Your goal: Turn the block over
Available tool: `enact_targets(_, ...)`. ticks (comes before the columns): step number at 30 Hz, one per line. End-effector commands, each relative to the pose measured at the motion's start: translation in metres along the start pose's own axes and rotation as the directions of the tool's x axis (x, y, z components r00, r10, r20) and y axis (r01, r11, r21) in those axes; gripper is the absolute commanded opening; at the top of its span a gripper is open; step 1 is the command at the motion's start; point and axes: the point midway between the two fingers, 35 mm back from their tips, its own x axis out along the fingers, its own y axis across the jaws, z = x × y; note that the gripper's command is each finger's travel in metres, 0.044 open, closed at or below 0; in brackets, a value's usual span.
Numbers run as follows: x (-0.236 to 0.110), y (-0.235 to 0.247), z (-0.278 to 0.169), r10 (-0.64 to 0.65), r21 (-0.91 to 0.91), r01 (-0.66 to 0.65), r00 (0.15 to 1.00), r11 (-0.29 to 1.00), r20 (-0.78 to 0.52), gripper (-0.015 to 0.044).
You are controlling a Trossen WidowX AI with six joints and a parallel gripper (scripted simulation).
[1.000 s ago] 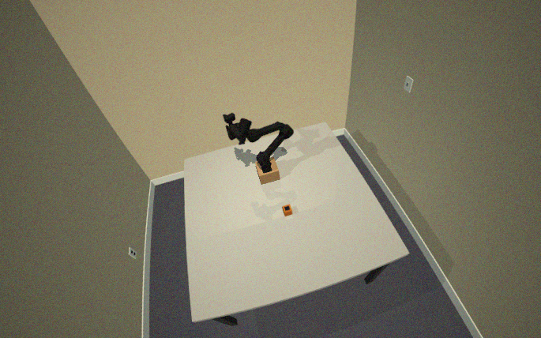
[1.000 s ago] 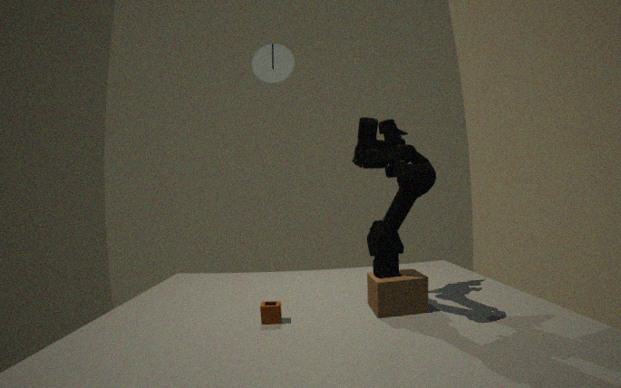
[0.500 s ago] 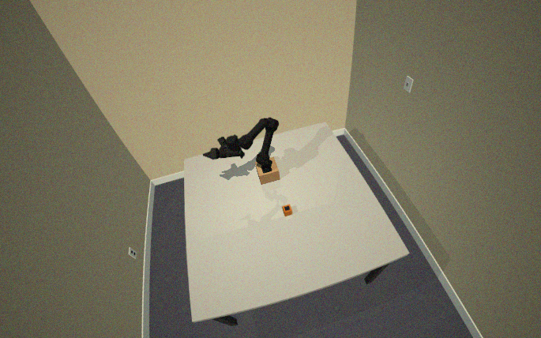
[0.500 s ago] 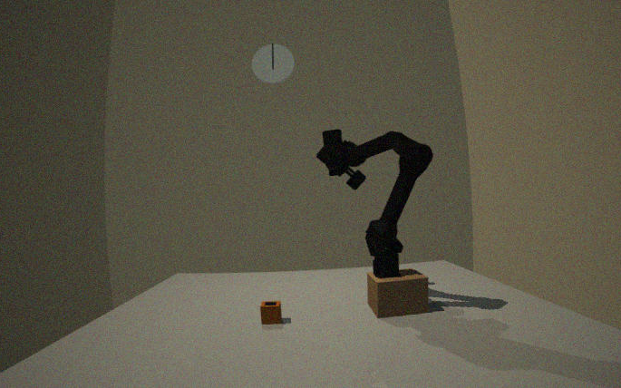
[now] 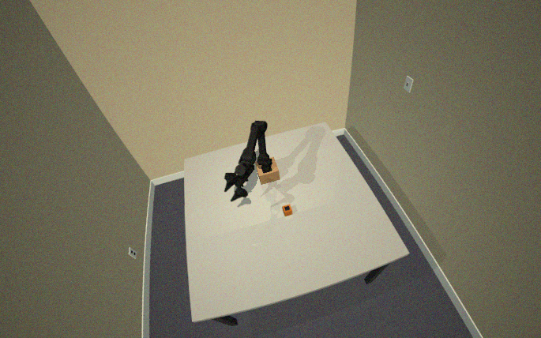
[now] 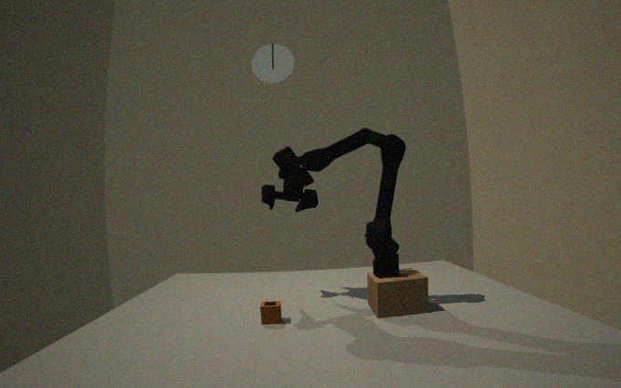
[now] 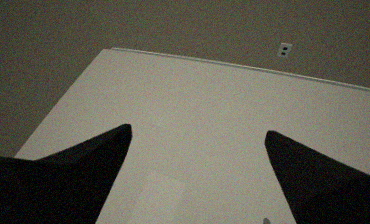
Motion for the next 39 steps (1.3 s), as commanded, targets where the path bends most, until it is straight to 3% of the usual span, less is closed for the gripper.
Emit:
enact_targets(1,-0.004,0.050,-0.060,0.097,-0.236,-0.149,0.971,0.960,-0.218,0.0440)
enact_targets(9,-0.046,0.106,-0.174,0.112,-0.512,-0.468,0.807,0.720,-0.580,0.0440)
enact_targets(18,-0.121,0.105,-0.289,-0.113,-0.543,-0.781,0.537,0.309,-0.836,0.0440)
enact_targets(27,-0.126,0.105,-0.294,-0.120,-0.540,-0.786,0.531,0.300,-0.839,0.0440)
enact_targets(31,-0.109,0.101,-0.321,-0.120,-0.540,-0.786,0.531,0.300,-0.839,0.0440)
enact_targets(39,-0.102,0.100,-0.335,-0.120,-0.540,-0.786,0.530,0.300,-0.839,0.0440)
